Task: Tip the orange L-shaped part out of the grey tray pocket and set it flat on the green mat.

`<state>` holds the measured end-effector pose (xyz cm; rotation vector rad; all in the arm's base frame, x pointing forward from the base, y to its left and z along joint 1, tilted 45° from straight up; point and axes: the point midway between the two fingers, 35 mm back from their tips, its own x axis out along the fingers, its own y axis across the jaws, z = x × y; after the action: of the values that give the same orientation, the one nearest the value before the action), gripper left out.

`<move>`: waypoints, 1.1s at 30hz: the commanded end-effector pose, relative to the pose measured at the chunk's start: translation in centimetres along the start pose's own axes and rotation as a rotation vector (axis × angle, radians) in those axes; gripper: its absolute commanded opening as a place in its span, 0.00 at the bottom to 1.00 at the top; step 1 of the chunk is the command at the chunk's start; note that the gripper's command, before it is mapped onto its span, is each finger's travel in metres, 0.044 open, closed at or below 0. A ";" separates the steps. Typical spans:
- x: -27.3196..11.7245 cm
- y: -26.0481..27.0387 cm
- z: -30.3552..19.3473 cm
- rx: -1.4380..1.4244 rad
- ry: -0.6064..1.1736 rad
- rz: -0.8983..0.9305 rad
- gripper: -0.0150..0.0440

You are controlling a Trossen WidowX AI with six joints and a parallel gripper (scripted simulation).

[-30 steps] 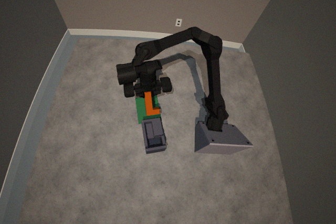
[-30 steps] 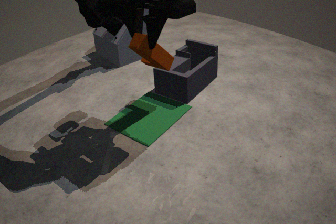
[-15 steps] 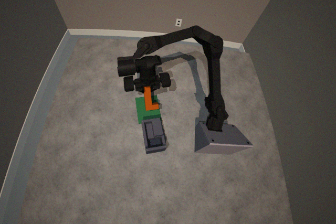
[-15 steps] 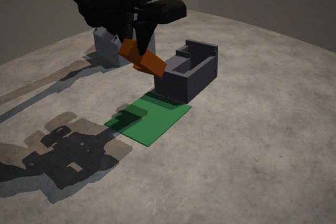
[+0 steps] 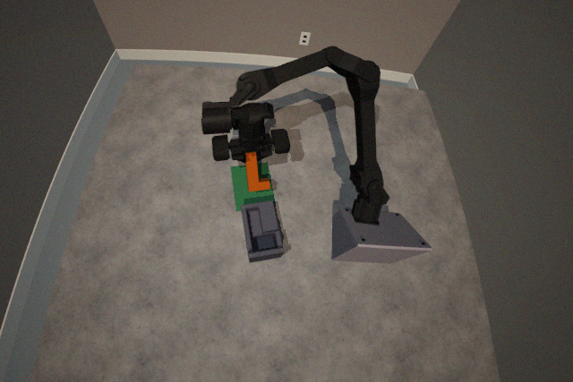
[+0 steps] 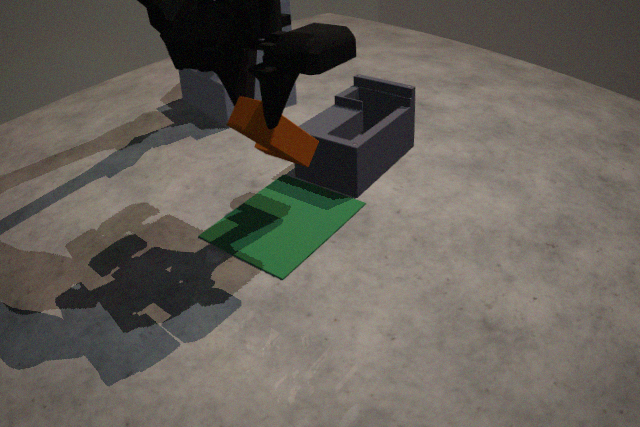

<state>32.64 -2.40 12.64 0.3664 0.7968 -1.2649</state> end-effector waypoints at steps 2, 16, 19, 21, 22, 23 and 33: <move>0.8 -0.1 0.1 -0.004 -0.005 -0.002 0.25; 3.0 -0.1 0.1 -0.003 -0.006 -0.002 0.25; 3.4 -0.1 0.1 -0.003 -0.006 -0.002 0.25; 3.7 -0.2 0.1 -0.003 -0.006 -0.002 0.25; 3.9 -0.2 0.1 -0.003 -0.006 -0.002 0.25; 4.0 -0.2 0.1 -0.003 -0.006 -0.002 0.25; 5.4 -0.2 0.1 -0.003 -0.007 -0.002 0.25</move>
<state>33.06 -6.01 9.32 0.3694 0.7901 -1.2641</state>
